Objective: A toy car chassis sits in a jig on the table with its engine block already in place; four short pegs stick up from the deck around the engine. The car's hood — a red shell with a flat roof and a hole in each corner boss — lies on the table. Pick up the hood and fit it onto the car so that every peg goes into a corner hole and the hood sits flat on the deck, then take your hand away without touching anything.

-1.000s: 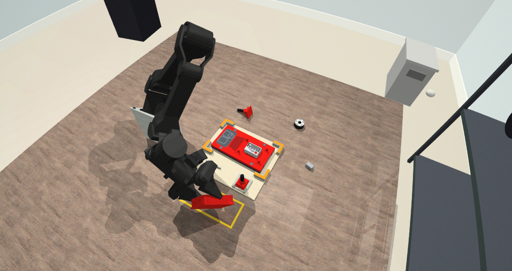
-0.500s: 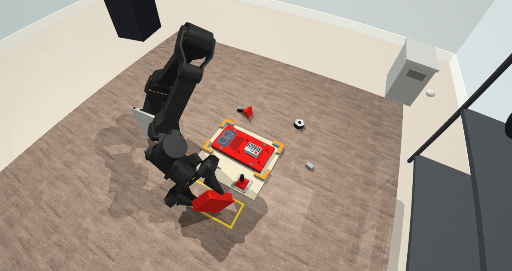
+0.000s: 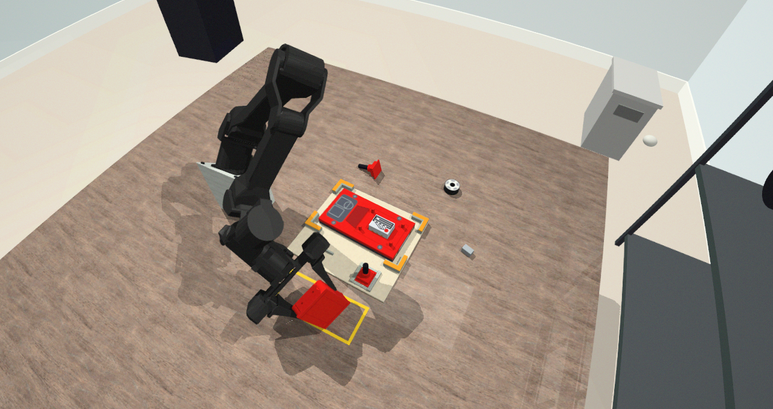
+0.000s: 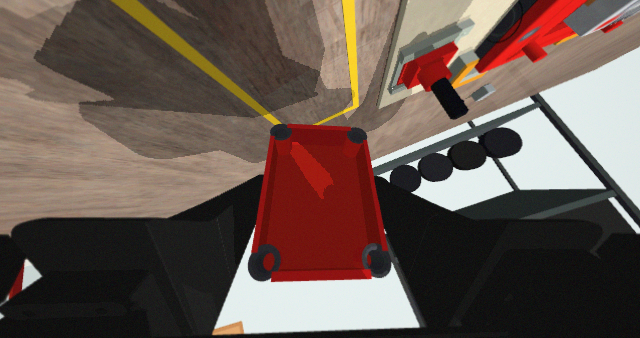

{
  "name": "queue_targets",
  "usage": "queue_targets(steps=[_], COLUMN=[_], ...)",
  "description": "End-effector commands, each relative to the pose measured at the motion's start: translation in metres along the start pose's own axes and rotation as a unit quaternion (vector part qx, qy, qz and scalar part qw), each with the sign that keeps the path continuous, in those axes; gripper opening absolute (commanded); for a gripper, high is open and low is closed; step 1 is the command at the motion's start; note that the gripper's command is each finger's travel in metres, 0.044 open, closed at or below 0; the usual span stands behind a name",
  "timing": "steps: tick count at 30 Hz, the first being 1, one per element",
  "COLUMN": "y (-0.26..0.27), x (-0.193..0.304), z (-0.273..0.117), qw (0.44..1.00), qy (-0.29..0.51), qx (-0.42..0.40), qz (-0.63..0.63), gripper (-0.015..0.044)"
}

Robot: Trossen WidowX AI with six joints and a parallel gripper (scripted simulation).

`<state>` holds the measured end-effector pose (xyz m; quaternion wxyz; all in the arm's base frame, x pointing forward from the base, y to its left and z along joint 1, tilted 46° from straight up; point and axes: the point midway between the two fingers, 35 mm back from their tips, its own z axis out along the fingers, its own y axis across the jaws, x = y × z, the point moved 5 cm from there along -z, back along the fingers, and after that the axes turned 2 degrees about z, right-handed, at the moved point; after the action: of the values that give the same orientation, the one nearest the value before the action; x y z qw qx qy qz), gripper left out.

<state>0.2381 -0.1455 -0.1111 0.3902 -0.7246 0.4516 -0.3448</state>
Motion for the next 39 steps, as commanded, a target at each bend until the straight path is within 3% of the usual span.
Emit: queue_targets(steps=[1,15,25,39], y=[0.004,0.02,0.017,0.018], x=[-0.005,-0.037,-0.031,-0.032], z=[0.002,0.012,0.011,0.01], qw=[0.998,0.97,0.968,0.967], qy=[0.001,0.0,0.01,0.013], qx=[-0.002,-0.001,0.003,0.003], qz=[-0.059,-0.243,-0.25,-0.256], gripper=[0.0,0.0,0.0,0.0367])
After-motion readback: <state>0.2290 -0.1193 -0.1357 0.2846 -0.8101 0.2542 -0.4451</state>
